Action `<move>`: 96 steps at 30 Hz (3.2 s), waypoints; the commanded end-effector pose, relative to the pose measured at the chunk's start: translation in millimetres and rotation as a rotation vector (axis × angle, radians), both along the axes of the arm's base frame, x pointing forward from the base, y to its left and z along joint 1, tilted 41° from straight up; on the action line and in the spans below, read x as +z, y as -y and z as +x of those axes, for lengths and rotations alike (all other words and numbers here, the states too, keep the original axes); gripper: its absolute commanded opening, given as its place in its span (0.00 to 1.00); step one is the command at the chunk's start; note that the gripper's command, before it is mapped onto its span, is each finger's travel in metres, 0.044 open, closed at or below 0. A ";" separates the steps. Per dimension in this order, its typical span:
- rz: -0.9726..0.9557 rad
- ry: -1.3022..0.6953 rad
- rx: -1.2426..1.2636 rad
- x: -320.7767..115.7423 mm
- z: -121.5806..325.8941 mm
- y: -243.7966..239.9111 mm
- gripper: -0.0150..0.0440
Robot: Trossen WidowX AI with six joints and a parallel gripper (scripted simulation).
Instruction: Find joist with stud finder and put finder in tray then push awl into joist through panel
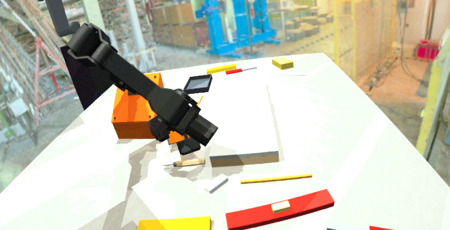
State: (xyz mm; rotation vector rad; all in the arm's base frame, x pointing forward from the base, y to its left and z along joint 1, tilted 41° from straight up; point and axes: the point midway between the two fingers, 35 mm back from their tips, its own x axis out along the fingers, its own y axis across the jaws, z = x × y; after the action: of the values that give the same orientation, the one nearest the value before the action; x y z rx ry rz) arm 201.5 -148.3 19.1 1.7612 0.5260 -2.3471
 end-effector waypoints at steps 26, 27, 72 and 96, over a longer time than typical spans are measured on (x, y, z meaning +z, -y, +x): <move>0.002 -0.006 0.005 93.4 25.3 -23.5 1.00; 0.002 -0.006 0.005 93.4 25.3 -23.5 1.00; -0.476 -0.345 1.681 -1.4 -18.9 -53.4 1.00; -0.474 -0.343 1.681 -30.1 -17.0 -29.4 1.00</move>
State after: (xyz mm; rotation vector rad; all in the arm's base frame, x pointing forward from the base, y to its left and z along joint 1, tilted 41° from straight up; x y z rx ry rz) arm 186.8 -114.8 -4.8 0.2361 0.8581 -1.2317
